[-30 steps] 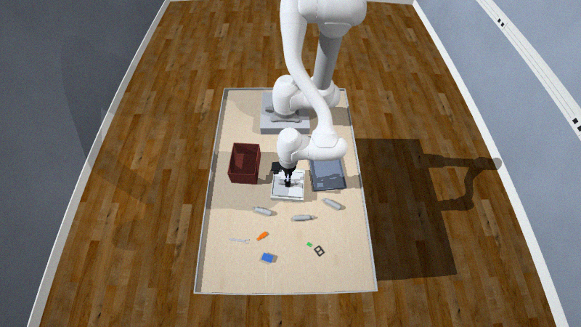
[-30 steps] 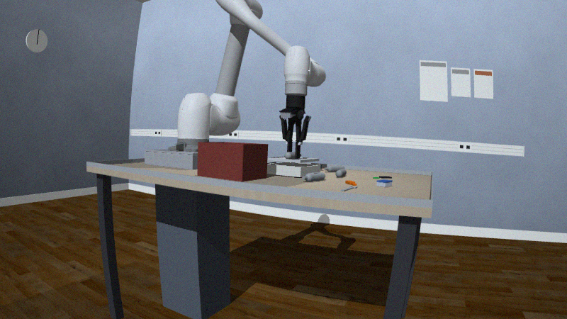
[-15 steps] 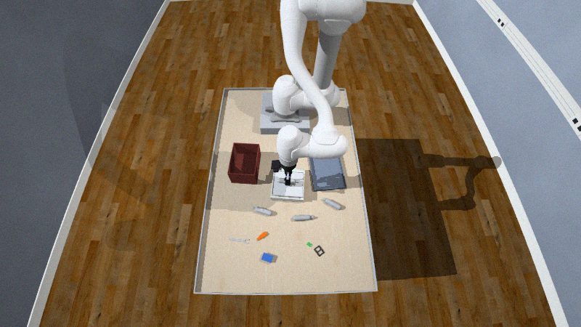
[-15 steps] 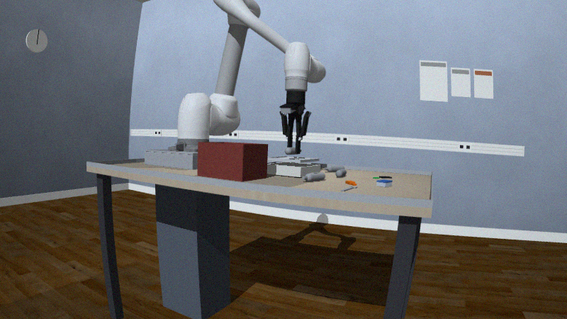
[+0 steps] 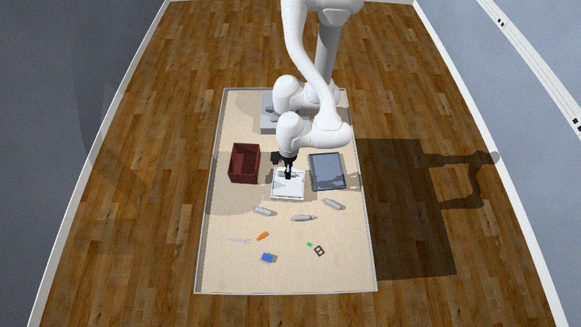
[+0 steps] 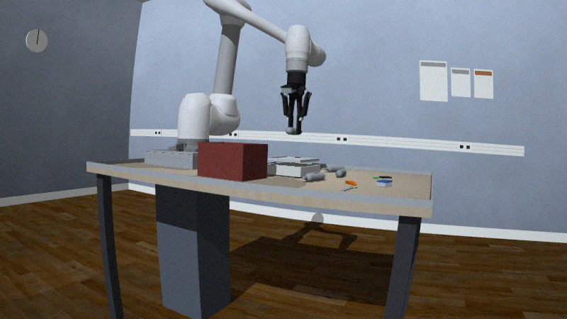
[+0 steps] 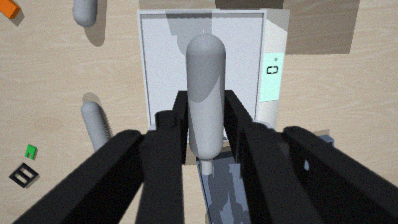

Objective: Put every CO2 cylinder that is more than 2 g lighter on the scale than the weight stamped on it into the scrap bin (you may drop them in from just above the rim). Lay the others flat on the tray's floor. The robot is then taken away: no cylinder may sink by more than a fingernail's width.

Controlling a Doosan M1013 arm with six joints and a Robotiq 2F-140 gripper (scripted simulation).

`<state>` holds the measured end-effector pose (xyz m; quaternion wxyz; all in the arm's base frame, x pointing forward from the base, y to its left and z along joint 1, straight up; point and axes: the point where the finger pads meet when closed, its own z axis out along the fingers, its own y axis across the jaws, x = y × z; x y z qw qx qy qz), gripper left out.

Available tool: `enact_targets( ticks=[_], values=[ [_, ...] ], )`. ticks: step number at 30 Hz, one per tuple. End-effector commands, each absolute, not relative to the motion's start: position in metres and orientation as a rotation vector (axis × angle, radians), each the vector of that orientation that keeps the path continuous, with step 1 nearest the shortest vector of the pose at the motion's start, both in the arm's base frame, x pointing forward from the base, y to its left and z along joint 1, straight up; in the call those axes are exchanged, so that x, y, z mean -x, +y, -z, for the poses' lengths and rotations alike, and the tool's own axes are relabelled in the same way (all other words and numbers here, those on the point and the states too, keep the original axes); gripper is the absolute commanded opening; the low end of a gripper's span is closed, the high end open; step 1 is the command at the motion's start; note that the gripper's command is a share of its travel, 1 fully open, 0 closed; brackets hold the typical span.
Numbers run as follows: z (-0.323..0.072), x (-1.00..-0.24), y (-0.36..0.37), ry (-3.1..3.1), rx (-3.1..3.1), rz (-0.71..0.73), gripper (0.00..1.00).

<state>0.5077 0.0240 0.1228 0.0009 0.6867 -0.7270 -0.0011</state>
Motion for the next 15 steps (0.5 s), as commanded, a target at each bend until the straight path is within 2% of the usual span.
enact_targets(
  ticks=[1,15],
  values=[
    [-0.1317,-0.508,0.024,-2.283,-2.156,0.004,0.1],
    [-0.136,-0.5079,0.0244,-2.283,-2.156,0.004,0.1]
  ],
)
